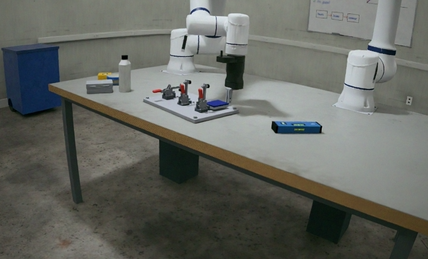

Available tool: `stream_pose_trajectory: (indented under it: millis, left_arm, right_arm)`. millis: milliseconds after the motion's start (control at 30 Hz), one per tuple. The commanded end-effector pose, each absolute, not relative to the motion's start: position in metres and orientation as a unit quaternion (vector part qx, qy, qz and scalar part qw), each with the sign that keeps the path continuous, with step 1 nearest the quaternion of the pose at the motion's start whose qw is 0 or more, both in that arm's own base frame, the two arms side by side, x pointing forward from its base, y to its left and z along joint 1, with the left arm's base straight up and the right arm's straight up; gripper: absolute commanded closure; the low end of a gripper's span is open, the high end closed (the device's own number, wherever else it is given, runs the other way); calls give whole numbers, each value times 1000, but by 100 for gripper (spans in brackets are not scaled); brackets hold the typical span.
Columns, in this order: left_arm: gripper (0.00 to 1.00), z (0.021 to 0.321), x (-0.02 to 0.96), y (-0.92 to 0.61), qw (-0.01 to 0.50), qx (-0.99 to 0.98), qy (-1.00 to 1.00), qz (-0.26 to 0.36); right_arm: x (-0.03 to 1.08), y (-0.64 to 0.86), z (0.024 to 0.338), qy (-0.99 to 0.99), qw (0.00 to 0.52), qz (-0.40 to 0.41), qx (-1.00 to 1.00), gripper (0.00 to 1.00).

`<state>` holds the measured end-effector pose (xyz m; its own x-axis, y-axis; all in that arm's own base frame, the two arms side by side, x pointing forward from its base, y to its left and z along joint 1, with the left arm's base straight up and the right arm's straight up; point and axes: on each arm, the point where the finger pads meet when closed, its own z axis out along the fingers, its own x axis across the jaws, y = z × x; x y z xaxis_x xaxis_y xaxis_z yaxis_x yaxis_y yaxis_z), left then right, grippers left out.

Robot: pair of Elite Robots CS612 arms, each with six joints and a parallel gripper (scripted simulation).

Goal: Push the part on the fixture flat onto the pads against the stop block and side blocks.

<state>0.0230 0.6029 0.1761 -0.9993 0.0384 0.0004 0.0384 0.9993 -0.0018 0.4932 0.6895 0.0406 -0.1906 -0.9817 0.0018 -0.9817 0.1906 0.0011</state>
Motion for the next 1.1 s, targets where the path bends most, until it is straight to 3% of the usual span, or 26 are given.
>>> stream_pose_trajectory:
  millis: [0,1067]
  left_arm:
    - [0,177,23,604,0,-19,-1000,0]
    - [0,177,23,604,0,-19,-1000,0]
  right_arm:
    - [494,690,42,-772,0,0,636,100]
    - [498,689,42,-772,0,0,636,100]
